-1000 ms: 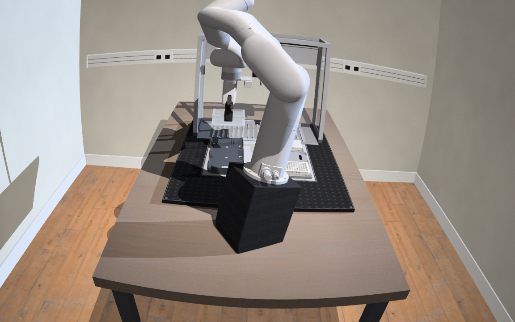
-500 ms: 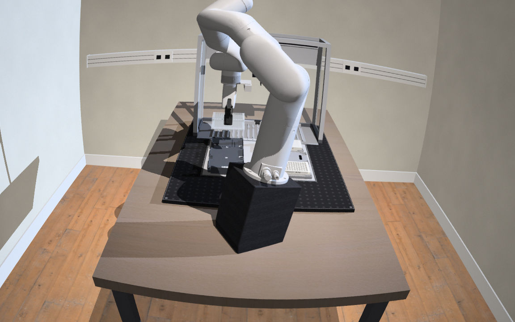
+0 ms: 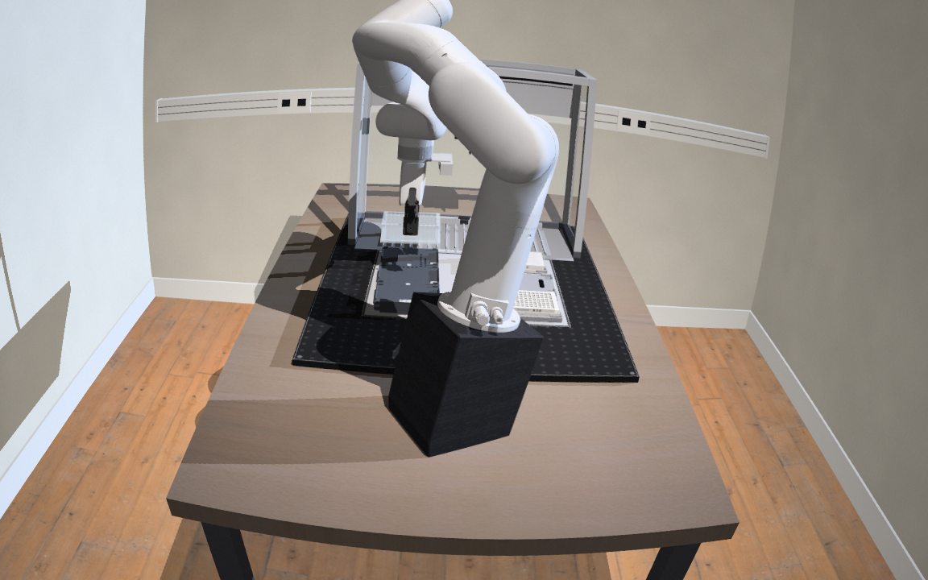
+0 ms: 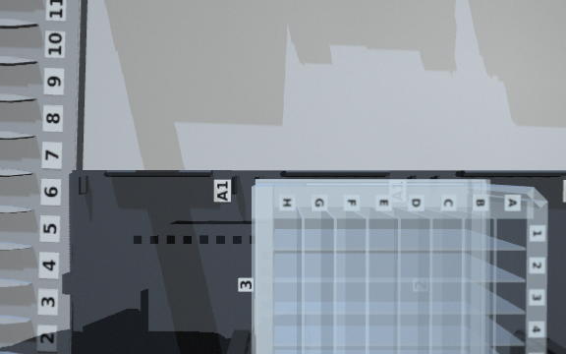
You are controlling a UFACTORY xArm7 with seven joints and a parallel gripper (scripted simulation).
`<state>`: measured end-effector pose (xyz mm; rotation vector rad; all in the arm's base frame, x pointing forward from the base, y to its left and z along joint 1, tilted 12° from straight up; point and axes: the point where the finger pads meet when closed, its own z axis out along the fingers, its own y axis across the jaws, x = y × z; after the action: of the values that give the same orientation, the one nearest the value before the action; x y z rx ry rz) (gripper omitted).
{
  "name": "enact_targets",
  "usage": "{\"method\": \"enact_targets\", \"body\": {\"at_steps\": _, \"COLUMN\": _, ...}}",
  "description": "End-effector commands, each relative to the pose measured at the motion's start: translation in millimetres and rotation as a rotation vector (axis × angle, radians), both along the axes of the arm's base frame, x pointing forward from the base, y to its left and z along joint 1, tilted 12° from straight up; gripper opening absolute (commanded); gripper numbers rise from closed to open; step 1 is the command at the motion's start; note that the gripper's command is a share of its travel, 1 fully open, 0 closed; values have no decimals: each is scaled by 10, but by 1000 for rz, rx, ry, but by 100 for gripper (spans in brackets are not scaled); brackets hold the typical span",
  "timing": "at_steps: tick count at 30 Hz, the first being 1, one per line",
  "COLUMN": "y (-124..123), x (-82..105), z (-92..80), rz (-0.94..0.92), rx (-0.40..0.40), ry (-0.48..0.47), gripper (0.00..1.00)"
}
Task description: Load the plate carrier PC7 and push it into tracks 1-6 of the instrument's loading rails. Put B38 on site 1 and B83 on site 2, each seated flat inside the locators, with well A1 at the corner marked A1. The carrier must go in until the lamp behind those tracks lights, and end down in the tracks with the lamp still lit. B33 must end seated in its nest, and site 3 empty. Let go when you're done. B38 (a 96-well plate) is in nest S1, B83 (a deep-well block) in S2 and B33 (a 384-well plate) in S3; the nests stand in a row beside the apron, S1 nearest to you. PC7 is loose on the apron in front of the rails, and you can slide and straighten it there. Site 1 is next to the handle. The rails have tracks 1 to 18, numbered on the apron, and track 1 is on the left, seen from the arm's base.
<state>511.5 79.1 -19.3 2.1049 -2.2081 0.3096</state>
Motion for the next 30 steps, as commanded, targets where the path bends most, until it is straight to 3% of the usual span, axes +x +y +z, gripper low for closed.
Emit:
{"method": "enact_targets", "body": {"at_steps": 1, "y": -10, "x": 23, "z": -62, "rz": 1, "rx": 1, "ry": -4, "gripper": 0}}
{"method": "enact_targets", "body": {"at_steps": 30, "y": -95, "x": 60, "z": -485, "rz": 1, "rx": 1, "ry": -4, "gripper": 0}}
